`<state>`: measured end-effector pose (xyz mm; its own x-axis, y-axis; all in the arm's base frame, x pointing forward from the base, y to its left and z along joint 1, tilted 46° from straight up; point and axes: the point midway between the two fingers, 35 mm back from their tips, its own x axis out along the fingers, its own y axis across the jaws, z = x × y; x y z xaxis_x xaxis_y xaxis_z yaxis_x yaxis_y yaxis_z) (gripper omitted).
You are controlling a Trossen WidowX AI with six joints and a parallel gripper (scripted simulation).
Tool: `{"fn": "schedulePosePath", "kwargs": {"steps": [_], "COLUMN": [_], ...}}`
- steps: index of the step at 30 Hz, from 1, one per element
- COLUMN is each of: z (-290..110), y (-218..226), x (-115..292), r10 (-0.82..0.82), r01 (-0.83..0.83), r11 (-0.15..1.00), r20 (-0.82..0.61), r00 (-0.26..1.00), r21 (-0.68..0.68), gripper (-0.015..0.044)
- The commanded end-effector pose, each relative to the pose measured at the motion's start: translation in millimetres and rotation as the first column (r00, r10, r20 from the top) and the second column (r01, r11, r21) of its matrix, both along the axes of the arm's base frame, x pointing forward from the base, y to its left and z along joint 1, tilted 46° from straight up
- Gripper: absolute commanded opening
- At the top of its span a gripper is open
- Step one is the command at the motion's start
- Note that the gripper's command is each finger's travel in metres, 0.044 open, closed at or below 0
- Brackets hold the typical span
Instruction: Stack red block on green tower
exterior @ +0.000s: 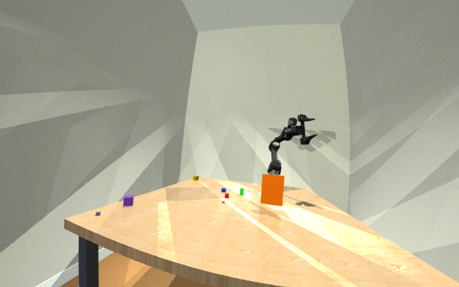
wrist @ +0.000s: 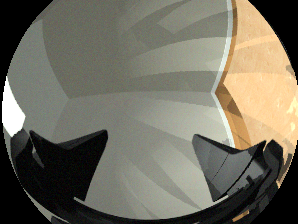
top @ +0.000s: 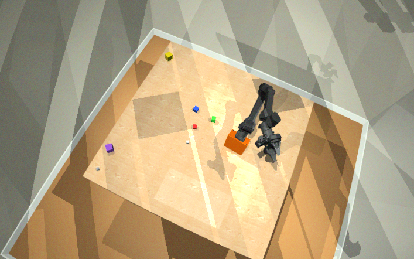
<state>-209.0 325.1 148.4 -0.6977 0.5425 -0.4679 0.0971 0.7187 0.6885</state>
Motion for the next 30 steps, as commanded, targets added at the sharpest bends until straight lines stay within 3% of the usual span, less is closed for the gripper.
{"fn": "schedulePosePath", "kwargs": {"steps": [1, 9, 17, 23, 30], "z": [-15, -49, -80, -98, -123], "y": [22, 57, 63, 54, 25], "x": [32, 122, 215, 267, 345], "r10": [-0.075, -0.242, -0.337, -0.345, -0.244], "r01": [0.074, 0.24, 0.389, 0.459, 0.507], "r11": [0.997, 0.97, 0.921, 0.888, 0.858], "r20": [0.103, 0.349, 0.541, 0.639, 0.803], "r00": [0.992, 0.905, 0.77, 0.687, 0.543], "r21": [0.022, 0.051, 0.021, -0.014, -0.082], "gripper": [0.044, 0.044, 0.044, 0.044, 0.044]}}
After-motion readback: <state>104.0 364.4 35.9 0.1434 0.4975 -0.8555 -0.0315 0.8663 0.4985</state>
